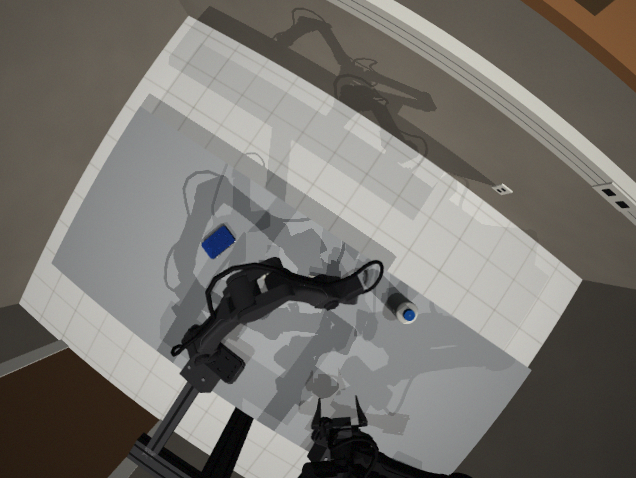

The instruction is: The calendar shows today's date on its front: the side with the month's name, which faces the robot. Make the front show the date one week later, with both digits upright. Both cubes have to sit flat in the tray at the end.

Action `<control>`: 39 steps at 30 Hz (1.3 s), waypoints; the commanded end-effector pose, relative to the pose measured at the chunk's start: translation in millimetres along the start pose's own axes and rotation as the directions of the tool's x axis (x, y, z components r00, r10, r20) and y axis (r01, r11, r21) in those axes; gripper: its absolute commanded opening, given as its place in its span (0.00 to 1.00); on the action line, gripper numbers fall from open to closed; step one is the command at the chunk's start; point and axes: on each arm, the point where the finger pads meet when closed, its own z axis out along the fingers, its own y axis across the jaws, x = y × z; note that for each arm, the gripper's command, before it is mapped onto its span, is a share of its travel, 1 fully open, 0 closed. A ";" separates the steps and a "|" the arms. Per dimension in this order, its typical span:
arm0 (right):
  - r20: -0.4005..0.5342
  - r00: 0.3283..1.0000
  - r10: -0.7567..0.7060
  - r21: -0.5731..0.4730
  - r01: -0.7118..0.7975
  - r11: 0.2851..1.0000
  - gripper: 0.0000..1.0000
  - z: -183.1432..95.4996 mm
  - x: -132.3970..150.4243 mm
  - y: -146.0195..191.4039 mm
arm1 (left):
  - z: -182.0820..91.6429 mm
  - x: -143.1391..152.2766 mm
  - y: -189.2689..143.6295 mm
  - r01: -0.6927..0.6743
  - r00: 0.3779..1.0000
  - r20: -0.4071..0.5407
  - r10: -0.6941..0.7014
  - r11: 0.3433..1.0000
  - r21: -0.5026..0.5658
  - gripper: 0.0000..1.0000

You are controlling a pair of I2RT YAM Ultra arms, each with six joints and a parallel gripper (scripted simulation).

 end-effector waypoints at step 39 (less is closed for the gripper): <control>-0.229 0.943 -0.241 -0.249 0.182 0.951 1.00 12.5 -2.7 36.9 | -80.0 107.3 44.2 0.711 0.696 -0.017 -0.718 0.692 -0.124 0.70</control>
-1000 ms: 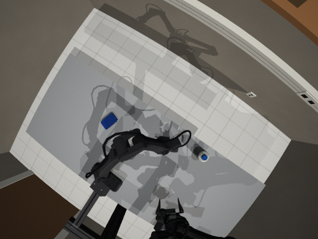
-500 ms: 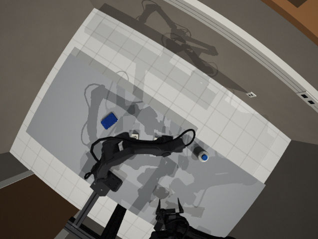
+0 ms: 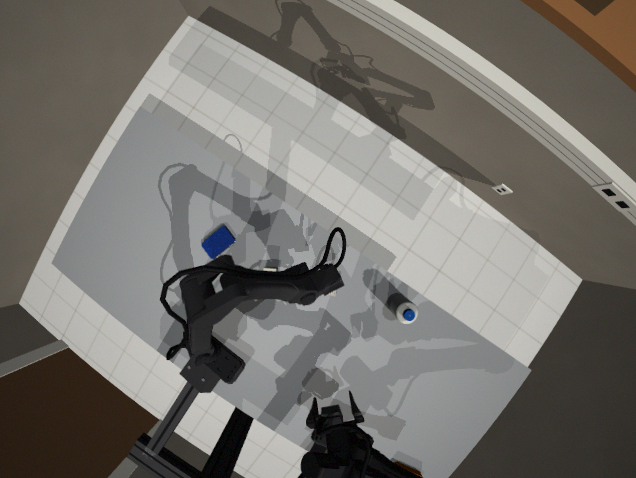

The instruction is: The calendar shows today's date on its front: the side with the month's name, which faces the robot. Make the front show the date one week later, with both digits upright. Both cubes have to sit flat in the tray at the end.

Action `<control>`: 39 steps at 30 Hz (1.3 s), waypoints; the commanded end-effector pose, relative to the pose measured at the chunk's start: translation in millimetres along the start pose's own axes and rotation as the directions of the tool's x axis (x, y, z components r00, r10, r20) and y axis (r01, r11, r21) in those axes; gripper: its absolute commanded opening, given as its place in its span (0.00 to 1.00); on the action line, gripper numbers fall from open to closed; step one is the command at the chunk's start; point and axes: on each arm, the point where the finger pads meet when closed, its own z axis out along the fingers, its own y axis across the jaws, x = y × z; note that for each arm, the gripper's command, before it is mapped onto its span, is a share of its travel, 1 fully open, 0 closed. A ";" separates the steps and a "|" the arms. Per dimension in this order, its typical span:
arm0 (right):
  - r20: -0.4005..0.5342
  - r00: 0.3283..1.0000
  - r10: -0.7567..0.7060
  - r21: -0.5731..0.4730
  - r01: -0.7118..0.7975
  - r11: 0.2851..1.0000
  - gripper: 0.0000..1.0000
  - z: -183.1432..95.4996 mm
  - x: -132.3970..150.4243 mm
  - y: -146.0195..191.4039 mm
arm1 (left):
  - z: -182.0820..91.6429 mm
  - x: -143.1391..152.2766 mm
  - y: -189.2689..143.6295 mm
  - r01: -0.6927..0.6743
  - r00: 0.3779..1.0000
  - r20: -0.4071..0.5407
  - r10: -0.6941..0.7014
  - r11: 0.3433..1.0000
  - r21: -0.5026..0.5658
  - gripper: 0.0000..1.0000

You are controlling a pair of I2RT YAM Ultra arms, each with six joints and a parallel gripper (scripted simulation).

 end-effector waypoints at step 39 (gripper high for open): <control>0.327 0.899 -0.291 -0.479 0.423 0.769 1.00 77.9 -133.9 -48.4 | 98.6 76.7 36.4 0.892 0.433 -0.060 -0.900 0.418 0.173 0.64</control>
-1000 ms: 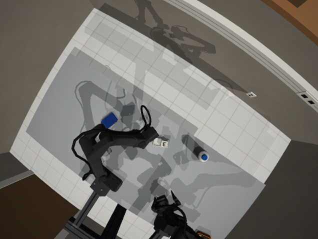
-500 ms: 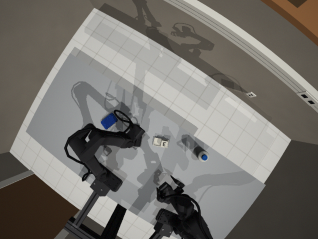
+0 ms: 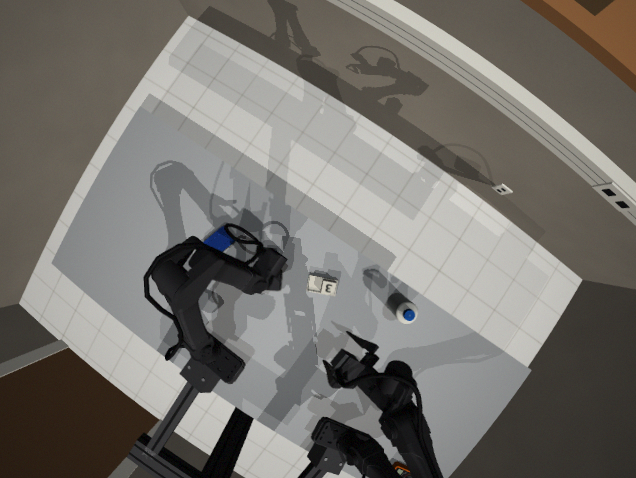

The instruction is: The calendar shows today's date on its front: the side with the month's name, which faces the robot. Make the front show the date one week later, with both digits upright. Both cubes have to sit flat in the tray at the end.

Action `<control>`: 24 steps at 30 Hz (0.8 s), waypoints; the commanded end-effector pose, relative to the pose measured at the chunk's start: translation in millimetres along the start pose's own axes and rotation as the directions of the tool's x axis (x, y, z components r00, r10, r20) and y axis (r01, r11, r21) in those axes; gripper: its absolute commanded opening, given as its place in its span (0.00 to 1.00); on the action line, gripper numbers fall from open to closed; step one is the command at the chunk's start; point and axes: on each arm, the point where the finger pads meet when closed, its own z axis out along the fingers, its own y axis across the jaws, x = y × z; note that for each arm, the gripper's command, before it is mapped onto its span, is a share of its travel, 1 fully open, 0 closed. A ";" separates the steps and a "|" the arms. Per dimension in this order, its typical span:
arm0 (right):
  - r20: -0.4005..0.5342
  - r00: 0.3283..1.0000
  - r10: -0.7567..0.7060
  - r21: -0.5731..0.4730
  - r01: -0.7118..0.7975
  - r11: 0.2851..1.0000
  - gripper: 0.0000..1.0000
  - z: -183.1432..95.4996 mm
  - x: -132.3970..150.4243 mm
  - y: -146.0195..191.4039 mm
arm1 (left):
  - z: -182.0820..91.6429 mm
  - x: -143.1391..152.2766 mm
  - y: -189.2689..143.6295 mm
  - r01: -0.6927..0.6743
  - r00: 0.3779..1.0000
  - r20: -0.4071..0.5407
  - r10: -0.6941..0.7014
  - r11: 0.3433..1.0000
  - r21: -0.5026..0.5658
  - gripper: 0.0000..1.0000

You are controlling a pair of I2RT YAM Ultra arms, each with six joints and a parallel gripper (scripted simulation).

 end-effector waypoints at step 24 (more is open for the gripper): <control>0.089 0.995 -0.054 -0.011 0.056 0.998 1.00 -5.9 -24.8 -3.9 | -35.0 -15.6 -15.2 0.009 0.997 0.072 -0.012 0.999 0.045 0.40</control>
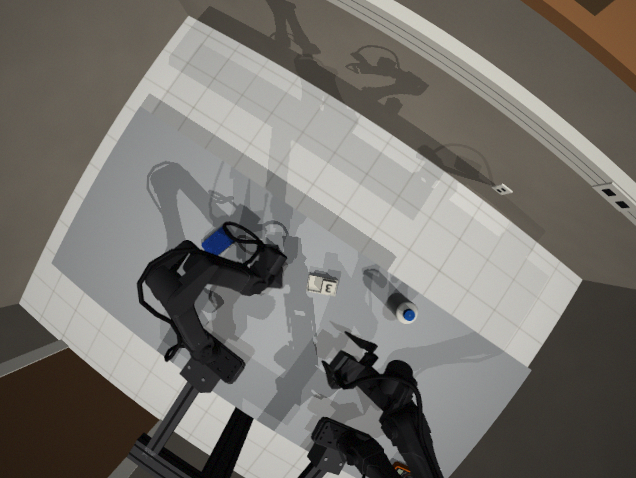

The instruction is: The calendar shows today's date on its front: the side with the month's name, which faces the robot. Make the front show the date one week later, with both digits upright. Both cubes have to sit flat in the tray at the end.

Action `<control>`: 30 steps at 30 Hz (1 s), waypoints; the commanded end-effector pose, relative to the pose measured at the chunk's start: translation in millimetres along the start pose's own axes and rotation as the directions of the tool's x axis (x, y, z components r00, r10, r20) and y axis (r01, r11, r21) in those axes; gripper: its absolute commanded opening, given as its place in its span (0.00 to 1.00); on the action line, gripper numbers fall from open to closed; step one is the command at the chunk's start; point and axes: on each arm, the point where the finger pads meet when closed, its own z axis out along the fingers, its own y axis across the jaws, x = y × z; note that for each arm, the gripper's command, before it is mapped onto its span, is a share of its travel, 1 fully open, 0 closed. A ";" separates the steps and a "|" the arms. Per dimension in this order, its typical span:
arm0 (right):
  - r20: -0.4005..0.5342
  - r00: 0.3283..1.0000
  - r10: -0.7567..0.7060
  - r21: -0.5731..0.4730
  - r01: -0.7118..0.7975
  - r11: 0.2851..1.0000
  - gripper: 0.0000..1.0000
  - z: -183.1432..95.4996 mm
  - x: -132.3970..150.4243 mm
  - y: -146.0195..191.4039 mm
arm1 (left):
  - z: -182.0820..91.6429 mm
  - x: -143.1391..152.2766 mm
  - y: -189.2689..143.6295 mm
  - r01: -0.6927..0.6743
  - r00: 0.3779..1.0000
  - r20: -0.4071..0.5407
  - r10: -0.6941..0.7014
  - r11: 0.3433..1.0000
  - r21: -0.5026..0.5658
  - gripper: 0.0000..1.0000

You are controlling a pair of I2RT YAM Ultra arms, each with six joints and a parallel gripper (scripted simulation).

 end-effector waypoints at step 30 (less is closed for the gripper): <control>0.130 0.991 -0.025 -0.032 0.030 0.999 1.00 9.1 57.8 -13.5 | -64.2 28.6 -103.6 -0.924 0.382 -0.049 0.923 0.382 -0.008 0.40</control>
